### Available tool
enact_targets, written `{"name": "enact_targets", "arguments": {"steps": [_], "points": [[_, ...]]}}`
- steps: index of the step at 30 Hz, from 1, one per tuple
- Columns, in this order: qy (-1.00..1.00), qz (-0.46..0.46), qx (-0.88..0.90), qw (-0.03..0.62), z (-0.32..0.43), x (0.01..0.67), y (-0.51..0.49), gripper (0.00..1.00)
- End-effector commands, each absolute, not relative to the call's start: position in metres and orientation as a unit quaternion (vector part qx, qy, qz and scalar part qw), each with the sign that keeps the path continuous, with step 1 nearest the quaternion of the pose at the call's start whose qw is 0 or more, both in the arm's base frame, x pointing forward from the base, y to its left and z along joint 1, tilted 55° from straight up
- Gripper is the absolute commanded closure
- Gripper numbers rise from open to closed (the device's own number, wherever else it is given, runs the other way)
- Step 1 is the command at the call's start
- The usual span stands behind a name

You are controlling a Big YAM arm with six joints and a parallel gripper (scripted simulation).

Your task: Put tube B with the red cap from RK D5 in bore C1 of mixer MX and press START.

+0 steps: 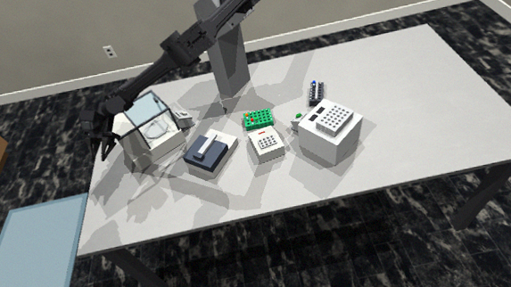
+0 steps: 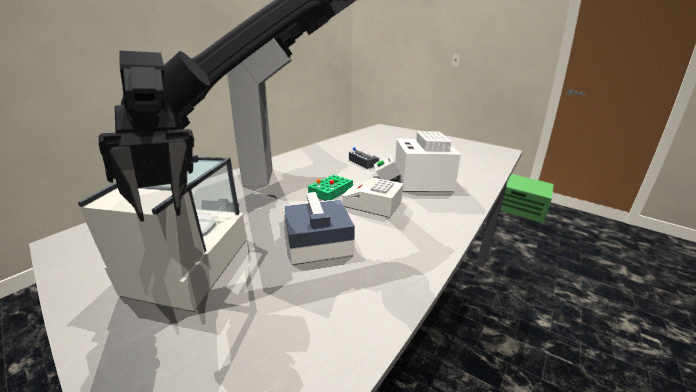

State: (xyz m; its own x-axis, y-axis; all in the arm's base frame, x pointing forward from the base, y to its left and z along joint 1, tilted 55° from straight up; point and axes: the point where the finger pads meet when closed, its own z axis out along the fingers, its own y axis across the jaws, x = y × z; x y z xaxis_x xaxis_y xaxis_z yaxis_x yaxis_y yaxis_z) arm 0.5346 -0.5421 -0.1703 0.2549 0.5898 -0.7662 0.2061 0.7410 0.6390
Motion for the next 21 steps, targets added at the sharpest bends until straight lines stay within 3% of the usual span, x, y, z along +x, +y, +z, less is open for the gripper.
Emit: {"name": "enact_targets", "arguments": {"steps": [1, 21], "points": [[0.606, 0.111, 0.276, 0.737, -0.139, 0.540, -0.518, 0.64], [0.675, 0.077, 0.081, 0.730, -0.123, 0.514, -0.379, 0.64]]}}
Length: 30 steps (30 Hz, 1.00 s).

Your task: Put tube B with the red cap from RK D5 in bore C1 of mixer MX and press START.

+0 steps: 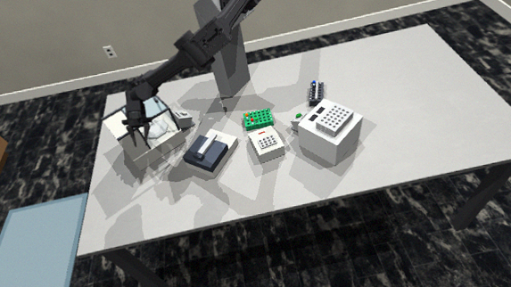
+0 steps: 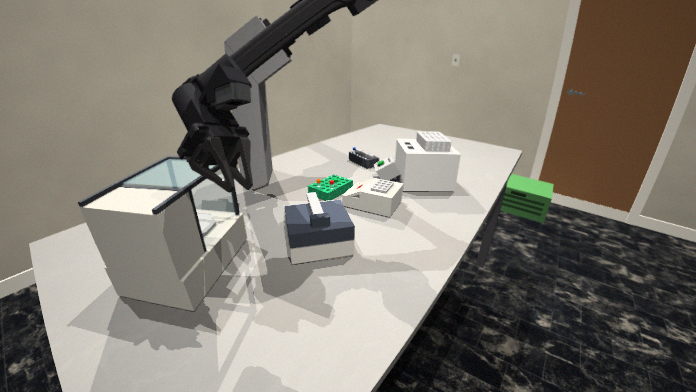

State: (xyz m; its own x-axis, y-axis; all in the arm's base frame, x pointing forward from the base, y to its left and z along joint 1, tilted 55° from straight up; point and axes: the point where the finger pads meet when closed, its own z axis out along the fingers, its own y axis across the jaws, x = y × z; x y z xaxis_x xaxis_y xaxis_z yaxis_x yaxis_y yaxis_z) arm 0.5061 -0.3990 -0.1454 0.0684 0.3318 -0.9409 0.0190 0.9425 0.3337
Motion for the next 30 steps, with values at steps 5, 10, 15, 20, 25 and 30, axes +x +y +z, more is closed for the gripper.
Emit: {"name": "enact_targets", "arguments": {"steps": [5, 10, 15, 20, 25, 30], "points": [[0.693, 0.068, 0.011, 0.718, -0.119, 0.506, -0.337, 0.64], [0.701, 0.062, -0.028, 0.710, -0.116, 0.501, -0.312, 0.64], [0.718, 0.054, -0.102, 0.687, -0.115, 0.492, -0.270, 0.64], [0.724, 0.044, -0.148, 0.672, -0.110, 0.484, -0.231, 0.64], [0.729, 0.032, -0.218, 0.648, -0.106, 0.475, -0.189, 0.64], [0.730, 0.025, -0.263, 0.630, -0.103, 0.469, -0.164, 0.64]]}}
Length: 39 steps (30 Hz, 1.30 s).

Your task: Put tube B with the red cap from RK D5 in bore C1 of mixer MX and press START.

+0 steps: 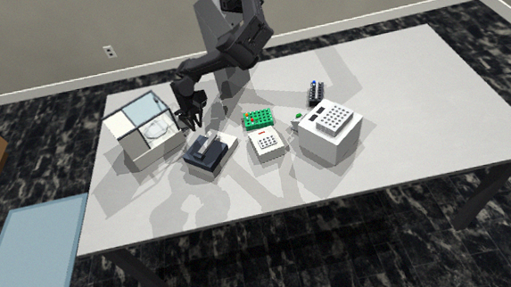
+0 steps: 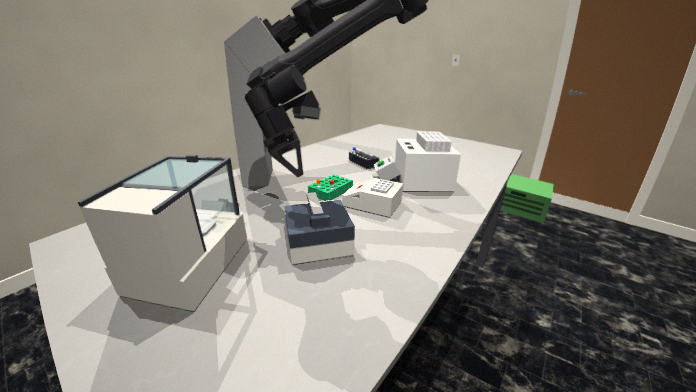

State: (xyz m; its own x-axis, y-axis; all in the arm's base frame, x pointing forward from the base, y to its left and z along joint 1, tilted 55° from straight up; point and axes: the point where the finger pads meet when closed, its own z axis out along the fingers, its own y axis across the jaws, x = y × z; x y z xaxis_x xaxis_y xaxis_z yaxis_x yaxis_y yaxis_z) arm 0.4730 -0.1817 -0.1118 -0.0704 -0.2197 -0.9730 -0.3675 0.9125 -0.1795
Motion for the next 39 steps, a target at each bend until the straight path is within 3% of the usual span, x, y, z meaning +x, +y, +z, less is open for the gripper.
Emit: {"name": "enact_targets", "arguments": {"steps": [1, 29, 39], "points": [[0.730, 0.022, -0.279, 0.624, -0.102, 0.468, -0.155, 0.64], [0.691, -0.027, -0.548, 0.471, -0.077, 0.415, 0.053, 0.64], [0.696, -0.023, -0.566, 0.442, -0.086, 0.402, 0.078, 0.64]]}}
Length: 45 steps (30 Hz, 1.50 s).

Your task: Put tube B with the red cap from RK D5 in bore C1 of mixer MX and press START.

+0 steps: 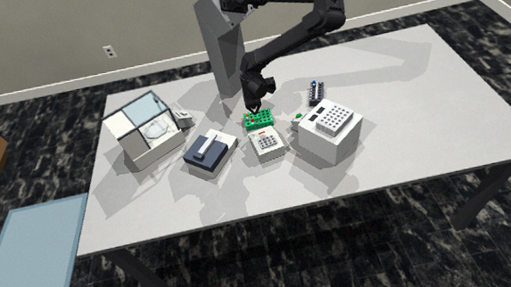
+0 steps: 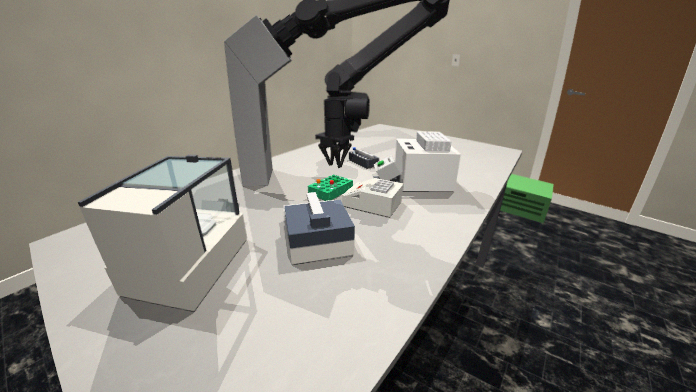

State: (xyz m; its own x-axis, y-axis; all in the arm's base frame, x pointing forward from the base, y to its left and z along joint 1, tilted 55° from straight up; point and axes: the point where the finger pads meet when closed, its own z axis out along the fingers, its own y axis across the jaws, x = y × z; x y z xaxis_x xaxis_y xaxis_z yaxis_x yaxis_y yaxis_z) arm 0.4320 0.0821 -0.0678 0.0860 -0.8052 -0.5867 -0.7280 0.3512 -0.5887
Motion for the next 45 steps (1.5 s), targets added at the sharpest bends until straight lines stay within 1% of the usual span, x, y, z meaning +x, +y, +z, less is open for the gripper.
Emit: {"name": "enact_targets", "arguments": {"steps": [1, 15, 26, 28, 45], "points": [[0.698, -0.030, -0.561, 0.444, -0.085, 0.404, 0.070, 0.64], [0.683, -0.046, -0.563, 0.463, -0.073, 0.431, 0.062, 0.64], [0.686, -0.043, -0.563, 0.459, -0.078, 0.429, 0.059, 0.64], [0.691, -0.037, -0.562, 0.454, -0.082, 0.421, 0.059, 0.64], [0.687, -0.042, -0.561, 0.459, -0.078, 0.428, 0.058, 0.64]]}}
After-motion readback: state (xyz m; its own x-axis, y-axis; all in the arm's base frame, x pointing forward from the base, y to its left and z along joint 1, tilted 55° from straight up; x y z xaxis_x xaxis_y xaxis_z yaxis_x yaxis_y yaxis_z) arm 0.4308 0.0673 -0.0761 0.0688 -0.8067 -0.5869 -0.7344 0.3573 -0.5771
